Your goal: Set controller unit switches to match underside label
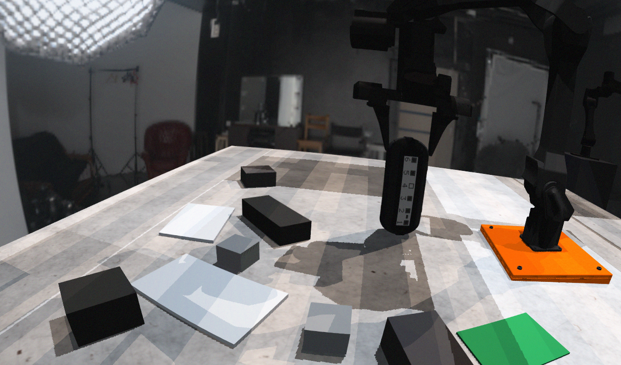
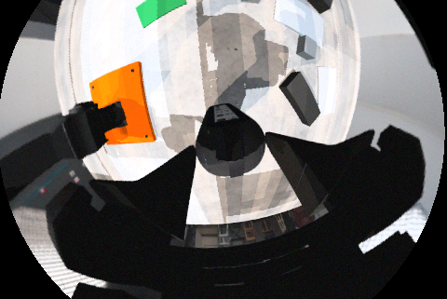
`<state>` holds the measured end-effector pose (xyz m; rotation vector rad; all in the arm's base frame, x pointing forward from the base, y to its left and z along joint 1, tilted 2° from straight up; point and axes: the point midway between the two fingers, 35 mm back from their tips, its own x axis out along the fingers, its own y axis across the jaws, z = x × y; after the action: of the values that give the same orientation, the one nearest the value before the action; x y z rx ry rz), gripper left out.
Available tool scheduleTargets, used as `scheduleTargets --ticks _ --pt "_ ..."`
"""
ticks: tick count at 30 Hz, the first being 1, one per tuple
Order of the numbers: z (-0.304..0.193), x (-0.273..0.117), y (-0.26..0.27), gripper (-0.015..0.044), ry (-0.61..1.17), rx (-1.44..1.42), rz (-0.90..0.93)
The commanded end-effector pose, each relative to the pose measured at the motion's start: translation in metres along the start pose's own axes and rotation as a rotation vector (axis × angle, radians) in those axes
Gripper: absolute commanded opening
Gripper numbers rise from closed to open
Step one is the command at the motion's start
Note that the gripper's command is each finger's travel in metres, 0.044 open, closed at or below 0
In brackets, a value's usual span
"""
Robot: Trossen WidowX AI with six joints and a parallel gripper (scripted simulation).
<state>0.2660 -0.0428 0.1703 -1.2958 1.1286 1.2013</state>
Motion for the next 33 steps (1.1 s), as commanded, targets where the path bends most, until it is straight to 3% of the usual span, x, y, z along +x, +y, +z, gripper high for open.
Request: scheduleTargets --ticks 1,33 --pt "0.005 0.003 0.001 0.0338 -0.008 0.004 0.005" --pt "0.030 0.007 0.001 0.0338 -0.010 0.004 0.005"
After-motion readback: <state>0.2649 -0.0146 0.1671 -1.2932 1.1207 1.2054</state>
